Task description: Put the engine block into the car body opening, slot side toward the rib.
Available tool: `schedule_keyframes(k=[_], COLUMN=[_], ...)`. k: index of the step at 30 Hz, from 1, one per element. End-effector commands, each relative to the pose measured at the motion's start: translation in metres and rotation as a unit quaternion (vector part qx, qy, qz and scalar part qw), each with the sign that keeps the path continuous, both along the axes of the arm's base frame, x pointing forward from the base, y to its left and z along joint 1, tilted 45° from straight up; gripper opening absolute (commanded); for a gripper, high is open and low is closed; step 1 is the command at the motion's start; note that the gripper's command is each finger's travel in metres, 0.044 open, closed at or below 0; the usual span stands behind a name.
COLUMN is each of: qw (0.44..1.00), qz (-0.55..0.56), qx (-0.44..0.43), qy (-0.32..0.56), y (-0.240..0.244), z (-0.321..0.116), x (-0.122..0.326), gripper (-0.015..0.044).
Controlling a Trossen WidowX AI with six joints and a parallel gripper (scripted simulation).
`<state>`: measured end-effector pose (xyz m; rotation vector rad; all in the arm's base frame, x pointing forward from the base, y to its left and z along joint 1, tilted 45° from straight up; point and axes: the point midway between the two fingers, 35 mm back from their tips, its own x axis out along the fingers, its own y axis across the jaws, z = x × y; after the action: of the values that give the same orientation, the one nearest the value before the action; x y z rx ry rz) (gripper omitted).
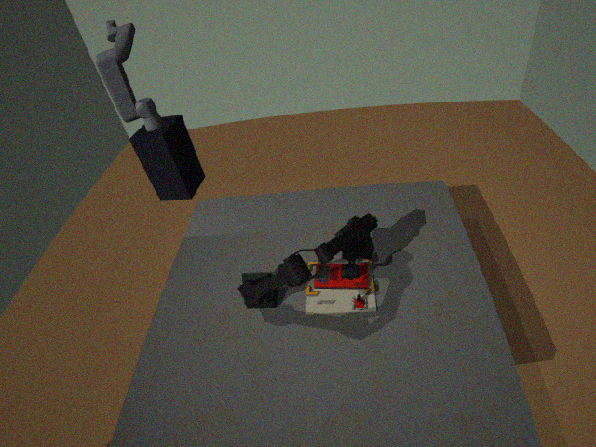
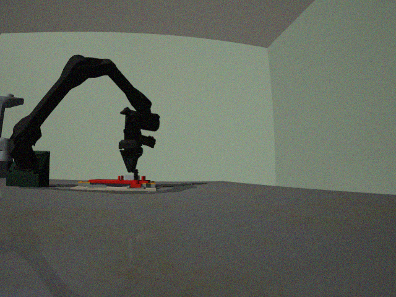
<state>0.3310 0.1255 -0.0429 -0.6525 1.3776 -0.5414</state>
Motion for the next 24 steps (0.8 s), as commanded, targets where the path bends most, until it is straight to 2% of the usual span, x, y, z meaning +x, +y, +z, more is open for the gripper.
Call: schedule_keyframes(k=[1, 18, 24], qw=[1.000, 1.000, 1.000], qz=[-0.002, -0.002, -0.002], qx=[0.004, 0.004, 0.004], qy=[-0.004, -0.004, -0.004], y=[0.0023, 0.0023, 0.0023], z=[0.0025, 0.0025, 0.0025], x=[0.0015, 0.0015, 0.0015], gripper=[0.0440, 0.0000, 0.0000])
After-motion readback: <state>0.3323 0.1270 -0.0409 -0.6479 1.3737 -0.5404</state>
